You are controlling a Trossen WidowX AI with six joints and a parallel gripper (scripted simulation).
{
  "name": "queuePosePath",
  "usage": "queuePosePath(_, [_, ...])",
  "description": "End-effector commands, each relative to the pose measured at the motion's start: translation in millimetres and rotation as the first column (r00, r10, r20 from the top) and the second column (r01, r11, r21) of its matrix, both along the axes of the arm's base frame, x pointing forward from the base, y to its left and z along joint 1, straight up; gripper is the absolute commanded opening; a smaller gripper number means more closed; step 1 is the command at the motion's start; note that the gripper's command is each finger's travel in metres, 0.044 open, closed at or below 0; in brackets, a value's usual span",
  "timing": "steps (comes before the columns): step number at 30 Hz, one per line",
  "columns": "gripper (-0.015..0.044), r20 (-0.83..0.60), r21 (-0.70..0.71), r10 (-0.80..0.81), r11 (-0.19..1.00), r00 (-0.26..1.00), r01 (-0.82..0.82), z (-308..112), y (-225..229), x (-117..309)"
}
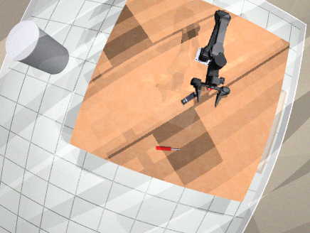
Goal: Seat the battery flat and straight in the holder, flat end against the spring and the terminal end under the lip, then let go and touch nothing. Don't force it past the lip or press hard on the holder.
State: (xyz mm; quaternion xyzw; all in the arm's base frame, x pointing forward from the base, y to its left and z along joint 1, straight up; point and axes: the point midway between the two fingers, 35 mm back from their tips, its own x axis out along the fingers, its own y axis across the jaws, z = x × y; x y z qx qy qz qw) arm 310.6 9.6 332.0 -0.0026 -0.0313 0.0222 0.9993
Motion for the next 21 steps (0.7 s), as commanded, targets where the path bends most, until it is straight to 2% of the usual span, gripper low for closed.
queuePosePath(1, [0.0374,-0.019,0.012,0.006,1.000,1.000,-0.005,-3.8,1.6,1.3])
queuePosePath(3, [0.0321,-0.169,0.103,0.051,0.994,0.984,-0.033,-34.5,14.9,9.2])
queuePosePath(6, [0.0242,-0.501,0.281,0.138,0.960,0.855,0.009,-105.7,46.1,8.0])
queuePosePath(10, [0.0237,-0.766,0.344,0.174,0.925,0.619,0.165,-167.8,71.0,-17.8])
queuePosePath(14, [0.0237,-0.933,0.262,0.143,0.899,0.332,0.352,-212.8,85.0,-59.6])
queuePosePath(18, [0.0237,-0.998,0.057,0.047,0.863,0.032,0.502,-238.8,87.5,-109.0])
queuePosePath(19, [0.0237,-0.999,0.002,0.019,0.852,-0.028,0.524,-241.7,86.8,-119.6])
queuePosePath(21, [0.0237,-0.998,-0.027,0.005,0.845,-0.058,0.534,-242.9,86.2,-124.9])
